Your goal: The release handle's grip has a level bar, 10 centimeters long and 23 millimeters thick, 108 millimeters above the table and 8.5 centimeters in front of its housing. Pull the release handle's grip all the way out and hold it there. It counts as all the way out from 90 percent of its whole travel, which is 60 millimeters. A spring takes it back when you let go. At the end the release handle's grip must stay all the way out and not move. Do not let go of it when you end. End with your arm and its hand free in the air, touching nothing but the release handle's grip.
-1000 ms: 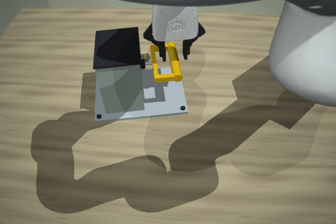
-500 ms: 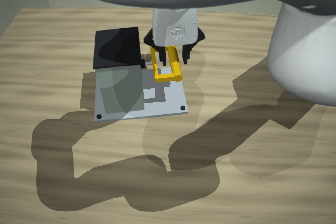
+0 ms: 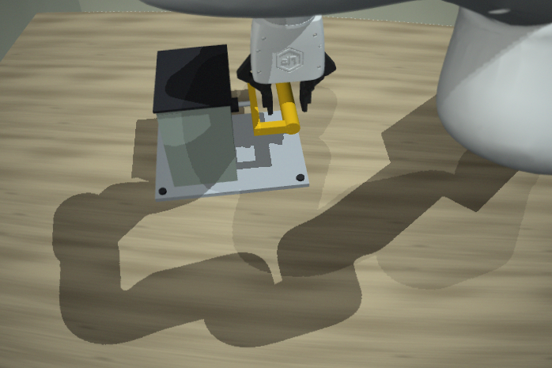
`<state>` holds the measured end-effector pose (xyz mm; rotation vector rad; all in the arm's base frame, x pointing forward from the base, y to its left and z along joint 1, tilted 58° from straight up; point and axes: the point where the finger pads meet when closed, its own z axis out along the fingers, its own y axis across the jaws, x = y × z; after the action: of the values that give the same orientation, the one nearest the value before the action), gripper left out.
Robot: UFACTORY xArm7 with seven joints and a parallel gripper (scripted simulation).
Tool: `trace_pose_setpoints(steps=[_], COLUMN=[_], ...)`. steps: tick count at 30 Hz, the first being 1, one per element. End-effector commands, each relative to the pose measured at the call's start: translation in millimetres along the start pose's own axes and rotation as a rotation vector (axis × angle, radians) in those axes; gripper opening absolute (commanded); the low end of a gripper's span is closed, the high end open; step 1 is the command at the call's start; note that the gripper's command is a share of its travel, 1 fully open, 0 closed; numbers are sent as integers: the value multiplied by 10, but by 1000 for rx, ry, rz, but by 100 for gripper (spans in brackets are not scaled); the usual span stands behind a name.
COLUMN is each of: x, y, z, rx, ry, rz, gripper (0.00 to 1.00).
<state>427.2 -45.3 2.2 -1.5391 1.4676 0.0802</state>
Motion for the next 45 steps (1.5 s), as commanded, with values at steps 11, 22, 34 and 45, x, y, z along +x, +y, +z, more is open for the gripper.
trace_pose_setpoints(steps=[11, 22, 34, 45], x=[16, 16, 16, 16], y=[-5, -5, -5, -5], z=[34, 34, 34, 34], rx=[2, 2, 2, 2], ry=[4, 4, 4, 4], rz=[1, 1, 1, 1], gripper=[51, 51, 0, 0])
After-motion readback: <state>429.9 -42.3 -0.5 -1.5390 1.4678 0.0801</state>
